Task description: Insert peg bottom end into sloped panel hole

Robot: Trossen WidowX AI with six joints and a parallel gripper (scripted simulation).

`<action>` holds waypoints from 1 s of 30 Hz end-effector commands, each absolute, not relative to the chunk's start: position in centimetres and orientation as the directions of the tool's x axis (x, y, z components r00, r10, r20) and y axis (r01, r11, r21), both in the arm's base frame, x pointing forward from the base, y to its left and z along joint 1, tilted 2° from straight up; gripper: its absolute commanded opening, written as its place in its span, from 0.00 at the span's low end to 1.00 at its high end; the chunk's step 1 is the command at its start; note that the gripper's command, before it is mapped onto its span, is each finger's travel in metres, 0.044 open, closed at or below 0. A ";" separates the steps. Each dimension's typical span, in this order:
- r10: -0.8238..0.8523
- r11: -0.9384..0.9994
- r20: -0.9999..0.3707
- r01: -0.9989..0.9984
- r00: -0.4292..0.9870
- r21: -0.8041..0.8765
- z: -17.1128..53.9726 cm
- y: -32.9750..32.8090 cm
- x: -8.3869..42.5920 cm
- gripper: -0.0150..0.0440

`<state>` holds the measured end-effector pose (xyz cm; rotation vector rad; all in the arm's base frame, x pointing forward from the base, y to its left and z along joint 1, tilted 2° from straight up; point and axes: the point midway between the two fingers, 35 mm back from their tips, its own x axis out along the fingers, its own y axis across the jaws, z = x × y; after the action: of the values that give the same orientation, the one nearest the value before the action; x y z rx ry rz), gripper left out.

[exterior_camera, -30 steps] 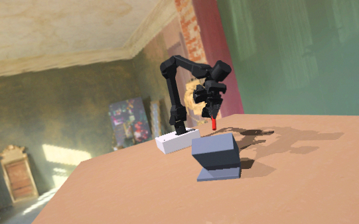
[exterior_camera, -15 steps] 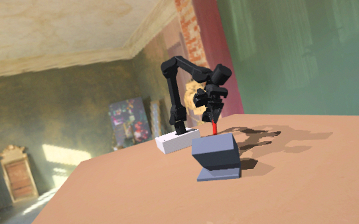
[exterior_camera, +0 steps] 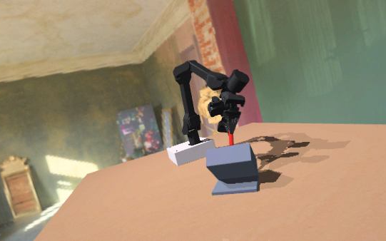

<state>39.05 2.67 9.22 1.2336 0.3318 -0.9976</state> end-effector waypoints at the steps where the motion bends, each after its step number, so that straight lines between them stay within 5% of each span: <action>1: -0.451 -0.001 -0.703 0.787 0.550 0.617 8.5 2.4 39.4 0.25; 30: -0.453 -0.006 -0.695 0.778 0.558 0.629 7.9 1.8 40.0 0.25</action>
<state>40.05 1.74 7.85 1.2319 0.3301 -0.9998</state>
